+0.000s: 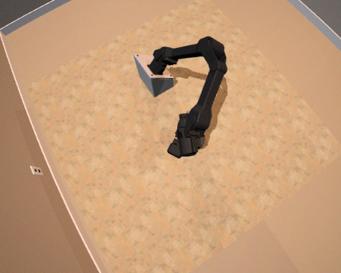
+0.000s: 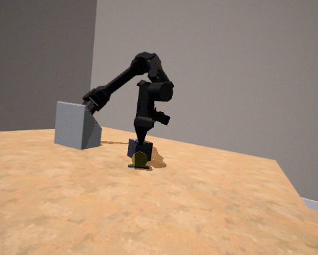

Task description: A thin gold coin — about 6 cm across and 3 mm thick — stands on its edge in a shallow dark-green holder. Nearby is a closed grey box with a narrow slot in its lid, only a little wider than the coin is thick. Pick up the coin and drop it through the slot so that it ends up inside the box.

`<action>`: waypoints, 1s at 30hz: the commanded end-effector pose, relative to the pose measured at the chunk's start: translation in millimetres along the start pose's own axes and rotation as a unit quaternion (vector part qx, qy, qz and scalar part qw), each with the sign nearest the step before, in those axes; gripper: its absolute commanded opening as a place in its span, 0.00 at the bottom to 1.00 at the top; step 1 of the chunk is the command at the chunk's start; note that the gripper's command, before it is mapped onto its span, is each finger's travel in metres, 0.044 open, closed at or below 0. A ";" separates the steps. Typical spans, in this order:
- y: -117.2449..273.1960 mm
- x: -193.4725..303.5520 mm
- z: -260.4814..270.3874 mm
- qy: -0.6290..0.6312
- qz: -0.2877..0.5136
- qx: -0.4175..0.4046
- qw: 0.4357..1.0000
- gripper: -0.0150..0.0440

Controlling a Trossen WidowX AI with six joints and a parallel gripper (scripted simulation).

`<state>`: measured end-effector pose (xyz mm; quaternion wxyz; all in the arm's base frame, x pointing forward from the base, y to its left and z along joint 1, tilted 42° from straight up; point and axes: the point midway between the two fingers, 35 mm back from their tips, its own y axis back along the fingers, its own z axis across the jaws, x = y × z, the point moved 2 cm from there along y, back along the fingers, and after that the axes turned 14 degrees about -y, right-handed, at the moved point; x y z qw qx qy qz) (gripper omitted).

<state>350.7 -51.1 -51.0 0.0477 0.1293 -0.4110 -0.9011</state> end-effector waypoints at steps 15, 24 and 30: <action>-30.8 -1.4 -0.1 -0.003 -0.002 -0.001 1.000 0.53; -45.8 -1.9 0.1 -0.003 -0.002 -0.001 1.000 0.53; -55.6 -2.0 0.4 -0.003 -0.003 -0.002 1.000 0.53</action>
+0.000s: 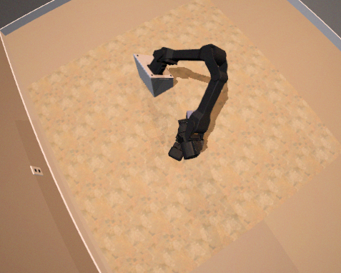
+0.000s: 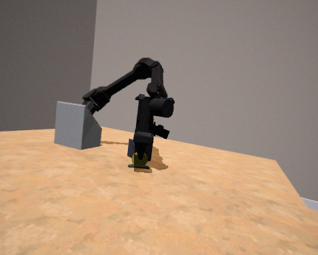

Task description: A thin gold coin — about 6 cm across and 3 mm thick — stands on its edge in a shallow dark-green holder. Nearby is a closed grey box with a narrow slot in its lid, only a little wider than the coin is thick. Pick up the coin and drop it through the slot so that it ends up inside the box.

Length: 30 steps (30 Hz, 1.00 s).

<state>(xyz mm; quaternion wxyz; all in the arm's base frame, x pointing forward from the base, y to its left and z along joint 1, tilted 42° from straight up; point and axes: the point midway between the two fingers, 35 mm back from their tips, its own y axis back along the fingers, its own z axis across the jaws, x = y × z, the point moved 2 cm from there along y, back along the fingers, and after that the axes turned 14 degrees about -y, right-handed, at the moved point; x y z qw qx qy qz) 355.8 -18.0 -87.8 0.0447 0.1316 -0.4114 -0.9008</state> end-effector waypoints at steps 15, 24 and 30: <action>-24.8 2.9 2.1 -0.004 0.001 -0.004 1.000 0.44; -24.8 2.9 2.1 -0.004 0.001 -0.004 1.000 0.25; -23.2 2.7 1.9 -0.004 0.001 -0.004 1.000 0.25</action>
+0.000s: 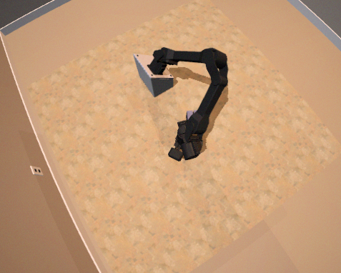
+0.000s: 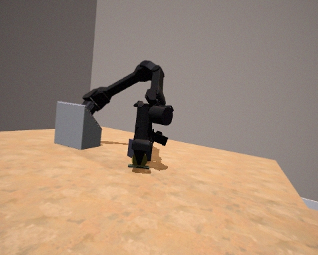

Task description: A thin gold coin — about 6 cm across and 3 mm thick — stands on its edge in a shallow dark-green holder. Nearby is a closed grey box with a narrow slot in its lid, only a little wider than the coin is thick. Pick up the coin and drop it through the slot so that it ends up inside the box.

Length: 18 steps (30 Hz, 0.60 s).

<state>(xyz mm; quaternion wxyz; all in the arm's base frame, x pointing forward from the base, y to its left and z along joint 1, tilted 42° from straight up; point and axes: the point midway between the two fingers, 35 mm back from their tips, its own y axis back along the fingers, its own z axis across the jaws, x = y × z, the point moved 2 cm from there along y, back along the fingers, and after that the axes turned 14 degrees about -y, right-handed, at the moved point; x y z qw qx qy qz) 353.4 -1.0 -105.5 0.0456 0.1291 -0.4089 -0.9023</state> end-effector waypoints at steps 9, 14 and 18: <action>22.7 -1.9 -1.8 -0.002 0.000 0.001 1.000 0.25; 35.2 -2.4 -2.4 -0.002 0.000 0.002 1.000 0.25; 45.3 -2.6 -2.7 -0.002 0.000 0.002 1.000 0.25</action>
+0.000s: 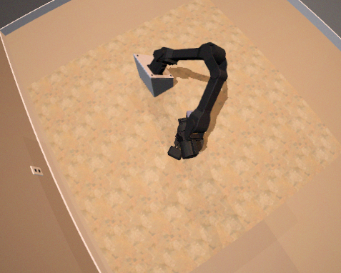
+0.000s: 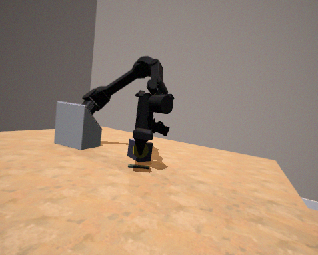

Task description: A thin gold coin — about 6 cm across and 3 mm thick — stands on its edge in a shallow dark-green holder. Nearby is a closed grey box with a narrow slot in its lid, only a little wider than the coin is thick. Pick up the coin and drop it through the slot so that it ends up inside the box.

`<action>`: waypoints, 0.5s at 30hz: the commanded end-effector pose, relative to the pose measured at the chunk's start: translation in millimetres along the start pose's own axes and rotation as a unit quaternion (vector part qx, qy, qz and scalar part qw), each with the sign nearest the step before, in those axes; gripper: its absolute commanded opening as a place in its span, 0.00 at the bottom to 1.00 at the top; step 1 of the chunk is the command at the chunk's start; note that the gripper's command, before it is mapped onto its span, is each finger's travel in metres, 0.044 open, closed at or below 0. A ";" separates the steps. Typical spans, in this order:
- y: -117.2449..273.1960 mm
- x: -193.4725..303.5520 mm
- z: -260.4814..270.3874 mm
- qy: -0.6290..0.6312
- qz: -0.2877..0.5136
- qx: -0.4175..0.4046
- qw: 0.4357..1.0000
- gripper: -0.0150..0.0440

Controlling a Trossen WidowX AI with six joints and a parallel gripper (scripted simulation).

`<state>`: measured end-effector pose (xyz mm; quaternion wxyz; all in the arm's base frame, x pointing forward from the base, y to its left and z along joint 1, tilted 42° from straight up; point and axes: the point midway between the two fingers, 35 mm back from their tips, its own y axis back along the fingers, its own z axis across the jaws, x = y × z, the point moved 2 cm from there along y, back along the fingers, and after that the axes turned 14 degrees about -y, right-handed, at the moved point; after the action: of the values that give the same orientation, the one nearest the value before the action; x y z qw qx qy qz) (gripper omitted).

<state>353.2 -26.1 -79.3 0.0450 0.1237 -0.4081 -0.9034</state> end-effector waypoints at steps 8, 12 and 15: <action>29.5 -1.8 -0.8 0.003 -0.001 0.003 1.000 0.25; 39.8 -1.2 -0.4 0.004 -0.001 0.003 1.000 0.25; 47.5 -0.6 0.0 0.004 -0.001 0.003 1.000 0.25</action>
<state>351.5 -51.3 -50.9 0.0451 0.1236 -0.4081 -0.9034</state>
